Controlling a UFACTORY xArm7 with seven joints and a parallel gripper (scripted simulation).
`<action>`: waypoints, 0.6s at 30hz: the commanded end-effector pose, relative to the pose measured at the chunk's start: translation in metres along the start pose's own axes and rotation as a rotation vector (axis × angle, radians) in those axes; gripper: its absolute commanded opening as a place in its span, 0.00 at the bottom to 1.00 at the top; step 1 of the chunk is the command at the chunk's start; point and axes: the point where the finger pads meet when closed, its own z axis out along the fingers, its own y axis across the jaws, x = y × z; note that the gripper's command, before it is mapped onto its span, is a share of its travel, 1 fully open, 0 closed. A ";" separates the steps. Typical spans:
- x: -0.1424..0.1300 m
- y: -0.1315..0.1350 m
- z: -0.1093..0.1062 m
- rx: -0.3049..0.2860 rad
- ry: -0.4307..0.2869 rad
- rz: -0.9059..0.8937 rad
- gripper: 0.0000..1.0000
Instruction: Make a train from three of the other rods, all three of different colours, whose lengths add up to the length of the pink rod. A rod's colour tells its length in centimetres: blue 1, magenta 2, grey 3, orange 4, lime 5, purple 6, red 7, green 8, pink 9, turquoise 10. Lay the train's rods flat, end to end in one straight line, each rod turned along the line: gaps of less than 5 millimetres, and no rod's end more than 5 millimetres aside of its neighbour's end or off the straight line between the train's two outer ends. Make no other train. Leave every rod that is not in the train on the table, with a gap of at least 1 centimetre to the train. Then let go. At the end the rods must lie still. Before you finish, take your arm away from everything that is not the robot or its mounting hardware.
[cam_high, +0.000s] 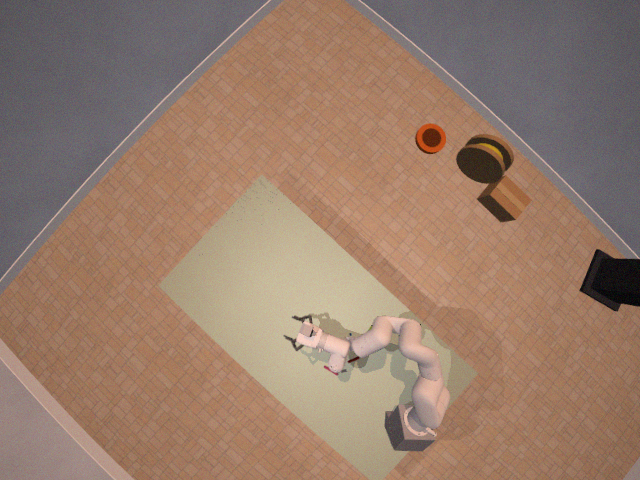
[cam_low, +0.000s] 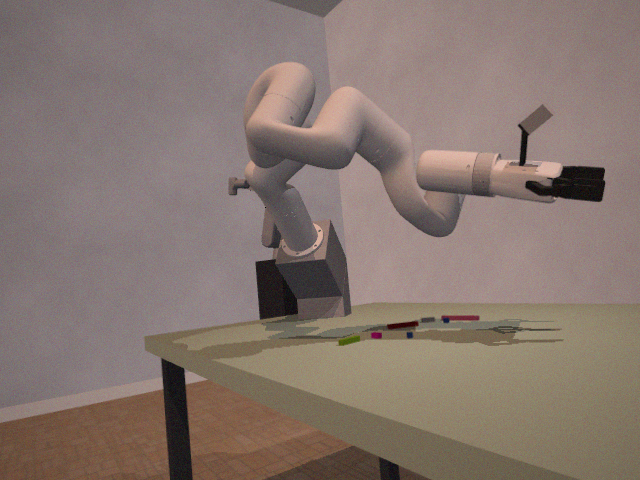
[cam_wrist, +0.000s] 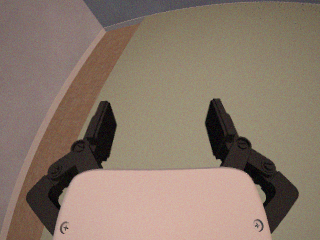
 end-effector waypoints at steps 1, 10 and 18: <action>-0.002 -0.003 0.000 -0.004 -0.011 -0.012 1.00; -0.056 -0.023 -0.008 -0.041 -0.176 -0.153 1.00; -0.099 -0.040 -0.023 -0.043 -0.315 -0.276 1.00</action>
